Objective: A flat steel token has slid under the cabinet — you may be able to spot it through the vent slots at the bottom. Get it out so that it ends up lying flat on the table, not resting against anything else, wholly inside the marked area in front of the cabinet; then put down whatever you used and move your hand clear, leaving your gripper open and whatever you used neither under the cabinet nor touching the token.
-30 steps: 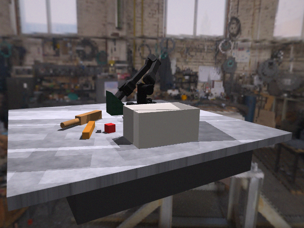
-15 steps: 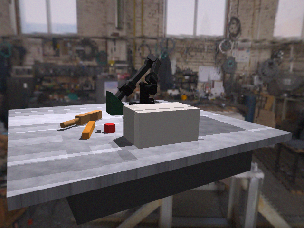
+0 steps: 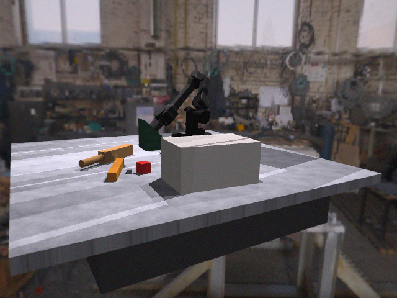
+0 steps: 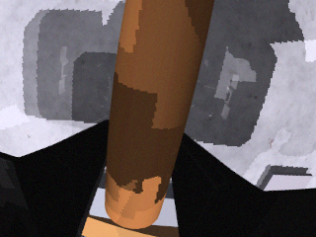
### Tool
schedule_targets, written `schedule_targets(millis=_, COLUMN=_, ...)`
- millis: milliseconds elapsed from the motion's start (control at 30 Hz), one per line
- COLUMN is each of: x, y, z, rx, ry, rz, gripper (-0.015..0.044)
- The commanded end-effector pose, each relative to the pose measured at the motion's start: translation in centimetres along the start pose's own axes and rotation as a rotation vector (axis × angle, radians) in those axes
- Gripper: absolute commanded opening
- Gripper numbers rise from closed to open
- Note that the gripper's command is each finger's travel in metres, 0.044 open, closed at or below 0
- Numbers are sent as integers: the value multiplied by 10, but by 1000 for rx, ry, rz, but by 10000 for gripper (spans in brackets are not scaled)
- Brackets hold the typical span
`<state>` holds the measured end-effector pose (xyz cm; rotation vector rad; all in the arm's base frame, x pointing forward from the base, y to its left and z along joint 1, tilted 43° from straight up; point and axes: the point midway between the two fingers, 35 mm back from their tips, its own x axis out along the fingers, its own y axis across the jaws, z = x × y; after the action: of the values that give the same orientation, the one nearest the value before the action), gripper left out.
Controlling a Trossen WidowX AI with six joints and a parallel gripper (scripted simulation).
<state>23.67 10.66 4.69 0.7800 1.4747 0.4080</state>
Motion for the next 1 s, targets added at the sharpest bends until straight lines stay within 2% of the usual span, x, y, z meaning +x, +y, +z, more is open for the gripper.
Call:
schedule_targets(millis=0, x=-1, y=7, z=0, rx=-5, ry=-3, rz=3, gripper=0)
schedule_targets(millis=67, x=-1, y=7, z=0, rx=-5, ry=-3, rz=3, gripper=0)
schedule_targets(millis=333, x=0, y=3, z=-1, rx=-2, ry=0, rz=0, gripper=200)
schedule_targets(millis=467, x=0, y=4, z=-1, rx=-2, ry=0, rz=1, gripper=200)
schedule_targets(millis=567, x=0, y=4, z=-1, rx=-2, ry=-3, rz=3, gripper=270)
schedule_targets(millis=967, x=2, y=4, z=-1, rx=-6, ry=-3, rz=3, gripper=270)
